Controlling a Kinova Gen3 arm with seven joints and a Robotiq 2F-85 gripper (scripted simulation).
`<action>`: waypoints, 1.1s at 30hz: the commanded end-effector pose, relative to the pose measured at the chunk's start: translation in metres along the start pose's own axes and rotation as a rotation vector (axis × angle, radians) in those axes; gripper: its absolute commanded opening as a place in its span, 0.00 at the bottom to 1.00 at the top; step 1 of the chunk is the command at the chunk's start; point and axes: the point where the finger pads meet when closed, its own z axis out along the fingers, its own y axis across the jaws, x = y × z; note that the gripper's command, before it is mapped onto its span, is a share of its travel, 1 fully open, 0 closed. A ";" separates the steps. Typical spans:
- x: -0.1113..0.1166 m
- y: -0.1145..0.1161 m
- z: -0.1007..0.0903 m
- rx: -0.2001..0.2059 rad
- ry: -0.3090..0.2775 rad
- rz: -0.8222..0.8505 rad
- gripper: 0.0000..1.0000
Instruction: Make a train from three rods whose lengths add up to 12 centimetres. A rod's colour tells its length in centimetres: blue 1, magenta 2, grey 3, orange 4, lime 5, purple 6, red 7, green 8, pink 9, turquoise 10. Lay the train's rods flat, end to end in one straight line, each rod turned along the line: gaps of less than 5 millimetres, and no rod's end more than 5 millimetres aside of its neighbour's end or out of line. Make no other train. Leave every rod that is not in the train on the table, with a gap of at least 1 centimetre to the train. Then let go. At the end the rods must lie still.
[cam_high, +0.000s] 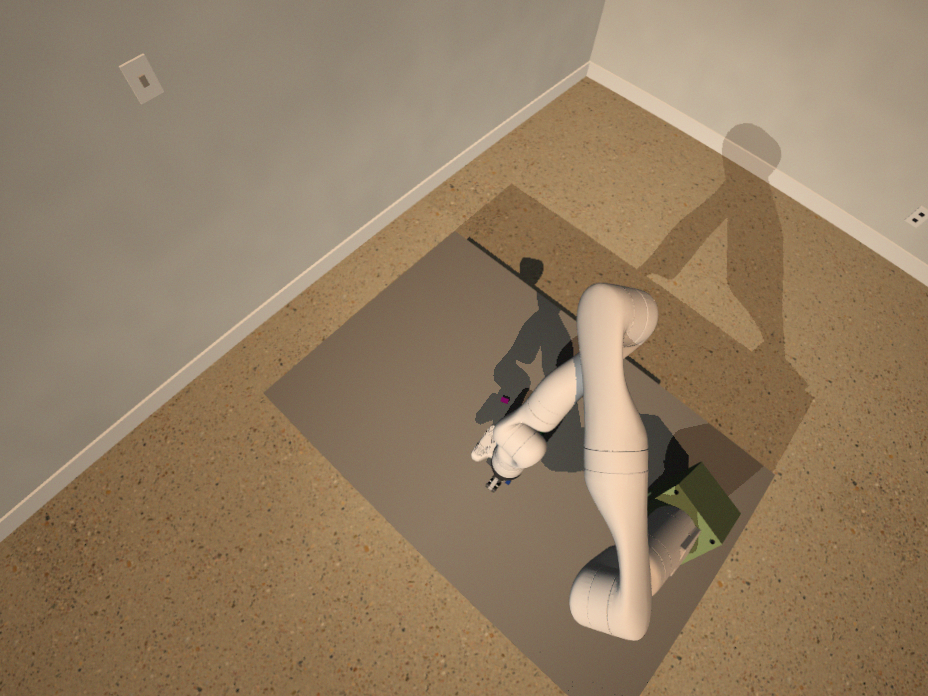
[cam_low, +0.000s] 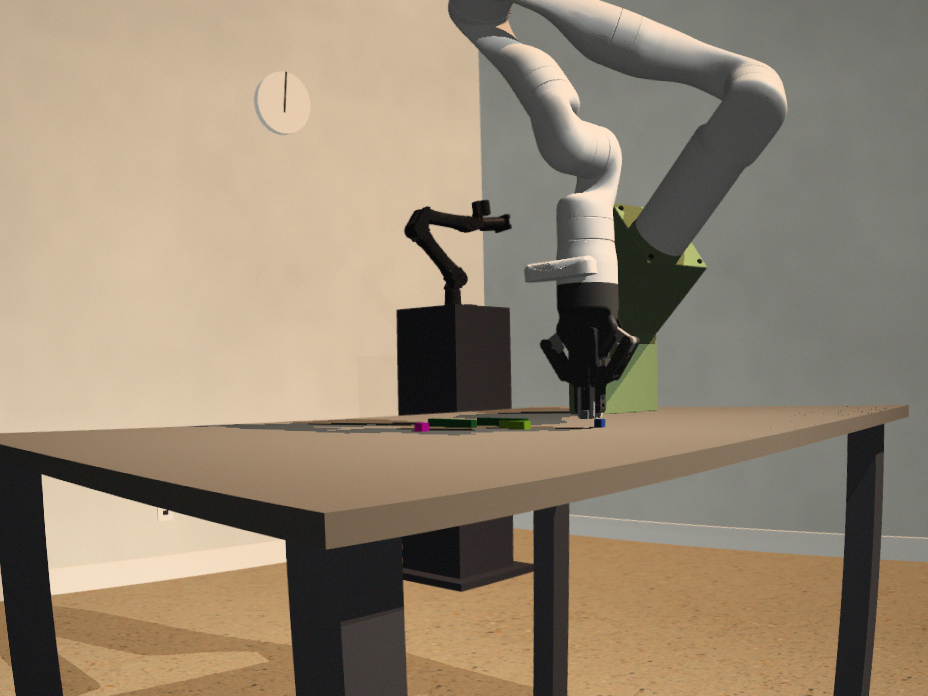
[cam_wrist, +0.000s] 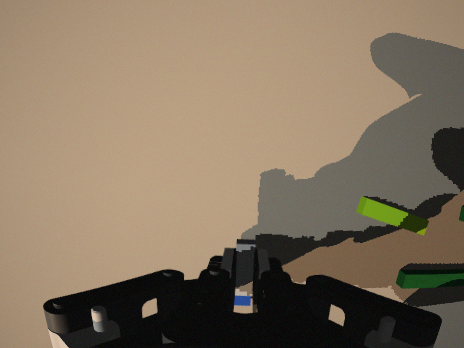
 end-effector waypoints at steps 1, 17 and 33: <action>0.000 0.000 0.001 0.001 0.000 0.000 0.05; 0.000 0.000 0.011 0.001 0.000 0.000 0.05; 0.000 0.000 0.011 0.001 0.000 0.000 0.05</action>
